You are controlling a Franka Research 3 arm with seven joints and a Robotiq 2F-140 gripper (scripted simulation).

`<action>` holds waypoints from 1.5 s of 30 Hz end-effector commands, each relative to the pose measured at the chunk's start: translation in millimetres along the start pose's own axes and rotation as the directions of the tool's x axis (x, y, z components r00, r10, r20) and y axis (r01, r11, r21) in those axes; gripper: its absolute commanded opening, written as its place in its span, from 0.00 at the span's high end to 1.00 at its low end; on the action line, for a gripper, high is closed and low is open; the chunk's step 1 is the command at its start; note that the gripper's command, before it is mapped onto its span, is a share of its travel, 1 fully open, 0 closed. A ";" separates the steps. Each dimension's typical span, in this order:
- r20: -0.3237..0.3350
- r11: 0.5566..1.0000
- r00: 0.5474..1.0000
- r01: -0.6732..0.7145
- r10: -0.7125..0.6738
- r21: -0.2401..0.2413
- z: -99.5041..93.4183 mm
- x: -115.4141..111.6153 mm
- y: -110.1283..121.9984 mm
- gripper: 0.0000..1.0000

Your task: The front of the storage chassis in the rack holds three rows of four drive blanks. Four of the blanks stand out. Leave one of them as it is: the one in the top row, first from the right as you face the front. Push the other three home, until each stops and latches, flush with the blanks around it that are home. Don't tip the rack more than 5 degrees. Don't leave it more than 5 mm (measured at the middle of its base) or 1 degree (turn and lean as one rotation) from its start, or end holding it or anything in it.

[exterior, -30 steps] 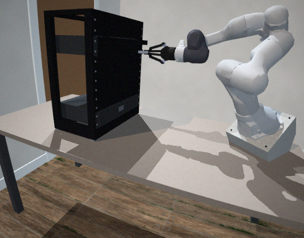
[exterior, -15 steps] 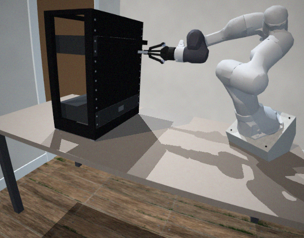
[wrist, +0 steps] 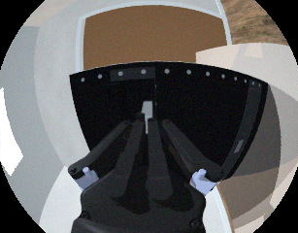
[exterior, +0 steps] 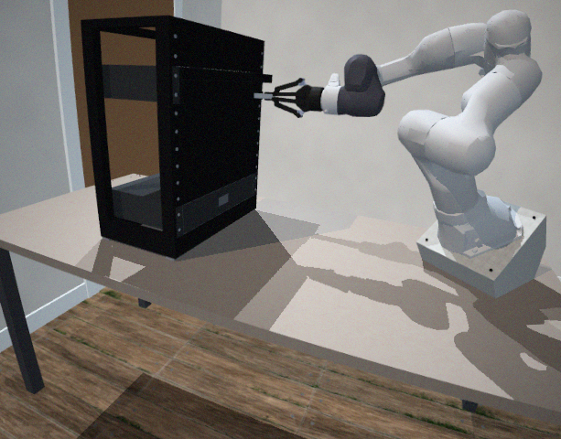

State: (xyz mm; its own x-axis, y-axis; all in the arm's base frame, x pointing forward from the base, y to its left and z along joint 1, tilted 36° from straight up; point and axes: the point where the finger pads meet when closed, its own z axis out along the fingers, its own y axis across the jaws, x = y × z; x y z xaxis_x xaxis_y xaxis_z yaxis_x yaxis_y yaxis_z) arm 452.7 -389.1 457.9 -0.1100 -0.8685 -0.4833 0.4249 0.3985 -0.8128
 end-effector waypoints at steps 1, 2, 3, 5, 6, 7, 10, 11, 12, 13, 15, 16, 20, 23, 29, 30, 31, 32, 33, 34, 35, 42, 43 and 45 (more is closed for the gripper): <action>-0.006 1.000 1.000 0.007 -0.007 0.027 3.3 2.9 -11.9 1.00; -0.006 1.000 1.000 0.007 -0.007 0.027 3.3 2.9 -11.9 1.00; -0.006 1.000 1.000 0.007 -0.007 0.027 3.3 2.9 -11.9 1.00; -0.006 1.000 1.000 0.007 -0.007 0.027 3.3 2.9 -11.9 1.00; -0.006 1.000 1.000 0.007 -0.007 0.027 3.3 2.9 -11.9 1.00; -0.006 1.000 1.000 0.007 -0.007 0.027 3.3 2.9 -11.9 1.00; -0.006 1.000 1.000 0.007 -0.007 0.027 3.6 3.0 -11.9 1.00; -0.006 1.000 1.000 0.007 -0.007 0.027 4.2 3.0 -11.9 1.00; -0.006 1.000 1.000 0.007 -0.007 0.027 5.1 3.0 -11.9 1.00; -0.006 1.000 1.000 0.007 -0.007 0.027 6.0 3.1 -11.9 1.00; -0.006 1.000 1.000 0.007 -0.007 0.027 7.4 3.1 -12.0 1.00; -0.006 1.000 1.000 0.007 -0.007 0.027 7.7 3.1 -12.0 1.00; -0.006 1.000 1.000 0.007 -0.007 0.027 7.8 3.1 -12.0 1.00; -0.006 1.000 1.000 0.007 -0.007 0.027 7.8 3.1 -12.0 1.00; -0.006 1.000 1.000 0.007 -0.007 0.027 7.8 3.1 -12.0 1.00; -0.006 1.000 1.000 0.007 -0.007 0.027 7.8 3.1 -12.0 1.00; -0.006 1.000 1.000 0.007 -0.007 0.027 7.8 3.1 -12.0 1.00; -0.006 1.000 1.000 0.007 -0.007 0.027 7.8 3.1 -12.0 1.00; -0.006 1.000 1.000 0.007 -0.007 0.027 7.8 3.1 -12.0 1.00; -0.006 1.000 1.000 0.007 -0.007 0.027 7.8 3.1 -12.0 1.00; -0.006 1.000 1.000 0.007 -0.007 0.027 7.8 3.1 -12.0 1.00; -0.006 1.000 1.000 0.007 -0.007 0.027 7.8 3.1 -12.0 1.00; -0.006 1.000 1.000 0.007 -0.007 0.027 7.8 3.1 -12.0 1.00; -0.006 1.000 1.000 0.007 -0.007 0.027 7.8 3.1 -12.0 1.00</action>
State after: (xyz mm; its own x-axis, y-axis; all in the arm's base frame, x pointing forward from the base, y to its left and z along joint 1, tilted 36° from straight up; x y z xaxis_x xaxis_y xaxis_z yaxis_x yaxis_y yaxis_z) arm 455.9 -390.3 459.1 -0.1110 -0.8692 -0.4819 0.4243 0.3970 -0.8139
